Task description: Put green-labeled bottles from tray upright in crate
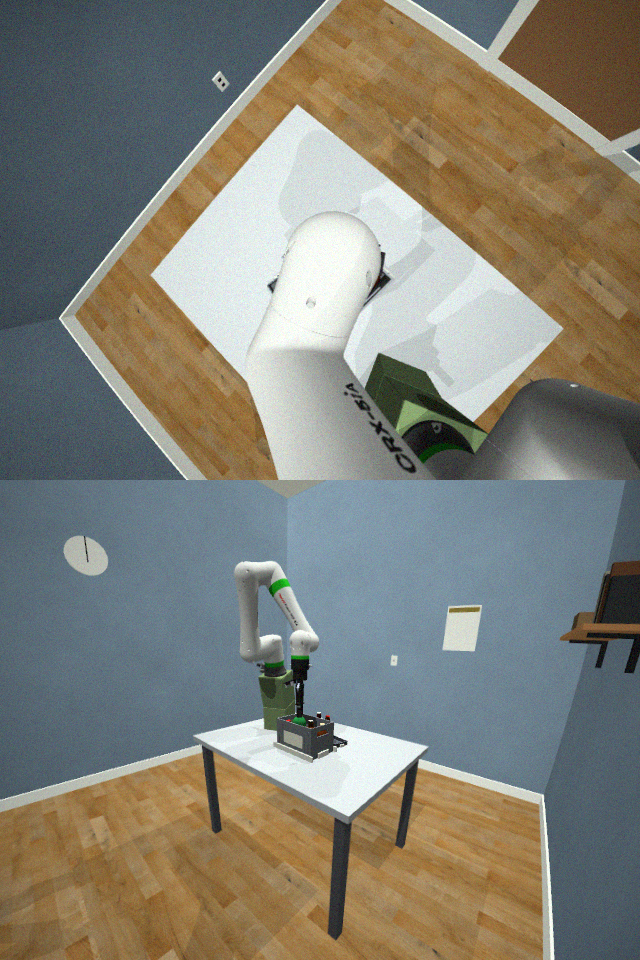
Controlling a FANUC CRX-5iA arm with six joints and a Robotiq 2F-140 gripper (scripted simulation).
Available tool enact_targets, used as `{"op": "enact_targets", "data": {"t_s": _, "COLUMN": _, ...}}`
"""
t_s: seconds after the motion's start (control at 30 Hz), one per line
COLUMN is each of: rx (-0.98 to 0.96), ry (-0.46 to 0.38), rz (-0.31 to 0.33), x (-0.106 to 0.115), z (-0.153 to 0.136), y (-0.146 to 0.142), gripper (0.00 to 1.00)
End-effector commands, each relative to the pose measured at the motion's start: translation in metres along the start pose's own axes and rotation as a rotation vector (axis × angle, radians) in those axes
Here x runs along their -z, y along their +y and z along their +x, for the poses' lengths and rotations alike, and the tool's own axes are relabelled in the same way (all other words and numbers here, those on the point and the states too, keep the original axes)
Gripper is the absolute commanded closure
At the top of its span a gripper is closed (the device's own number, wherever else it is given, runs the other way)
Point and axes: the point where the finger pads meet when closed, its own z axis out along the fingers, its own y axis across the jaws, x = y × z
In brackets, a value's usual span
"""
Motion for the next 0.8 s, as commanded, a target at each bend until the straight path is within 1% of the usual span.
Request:
{"op": "enact_targets", "data": {"t_s": 0.0, "rx": 0.000, "ry": -0.001, "rz": 0.001, "x": -0.002, "z": -0.001, "y": -0.001, "gripper": 0.90}}
{"op": "enact_targets", "data": {"t_s": 0.77, "rx": 0.000, "ry": -0.001, "rz": 0.001, "x": -0.023, "z": -0.001, "y": -0.001, "gripper": 0.90}}
